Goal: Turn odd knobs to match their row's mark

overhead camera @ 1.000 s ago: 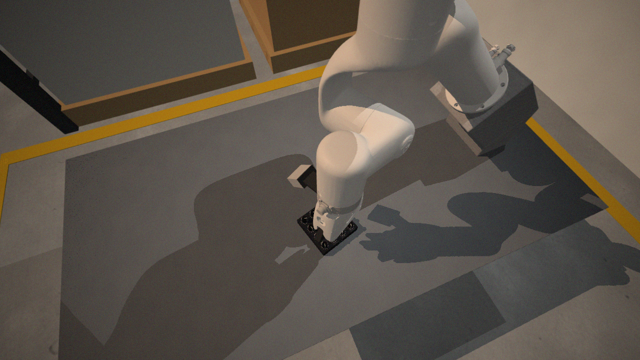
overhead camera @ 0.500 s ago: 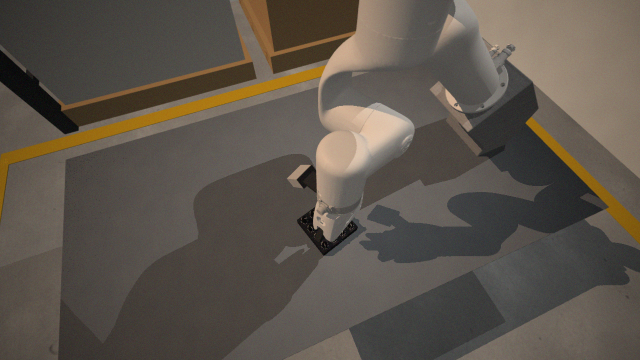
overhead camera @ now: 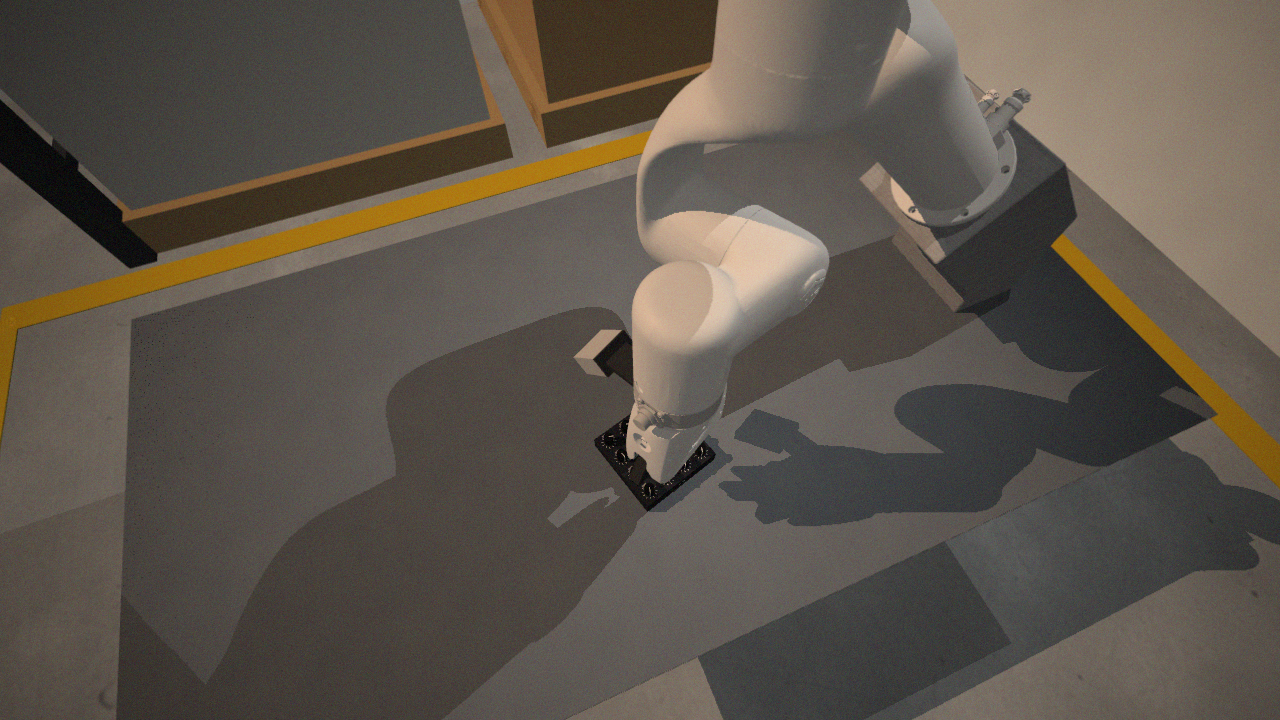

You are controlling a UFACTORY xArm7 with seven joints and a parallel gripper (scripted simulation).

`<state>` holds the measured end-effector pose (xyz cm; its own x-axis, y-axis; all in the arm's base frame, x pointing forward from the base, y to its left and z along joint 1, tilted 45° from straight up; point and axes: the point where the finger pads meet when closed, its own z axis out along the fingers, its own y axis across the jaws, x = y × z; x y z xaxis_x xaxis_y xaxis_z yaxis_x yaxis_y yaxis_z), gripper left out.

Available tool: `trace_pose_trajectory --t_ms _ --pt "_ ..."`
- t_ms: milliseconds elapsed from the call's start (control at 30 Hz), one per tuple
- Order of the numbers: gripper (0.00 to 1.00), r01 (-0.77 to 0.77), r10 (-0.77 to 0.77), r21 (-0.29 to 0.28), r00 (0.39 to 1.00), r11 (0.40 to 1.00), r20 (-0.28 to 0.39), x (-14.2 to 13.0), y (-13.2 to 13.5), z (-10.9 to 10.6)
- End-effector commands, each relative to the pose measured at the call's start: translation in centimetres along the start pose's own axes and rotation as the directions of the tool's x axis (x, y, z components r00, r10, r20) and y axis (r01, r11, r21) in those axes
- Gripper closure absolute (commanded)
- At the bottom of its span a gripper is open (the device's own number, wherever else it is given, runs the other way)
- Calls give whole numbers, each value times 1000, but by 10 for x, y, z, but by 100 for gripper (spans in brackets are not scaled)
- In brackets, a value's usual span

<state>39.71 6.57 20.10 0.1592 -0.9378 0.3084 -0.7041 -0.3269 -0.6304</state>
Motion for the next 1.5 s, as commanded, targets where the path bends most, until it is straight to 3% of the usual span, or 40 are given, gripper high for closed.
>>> trace_pose_trajectory --t_ms 0,1467 --pt "81 0 0 2 1000 1000 0 0 -1 0" --pt "81 1 -1 2 1000 1000 0 0 -1 39"
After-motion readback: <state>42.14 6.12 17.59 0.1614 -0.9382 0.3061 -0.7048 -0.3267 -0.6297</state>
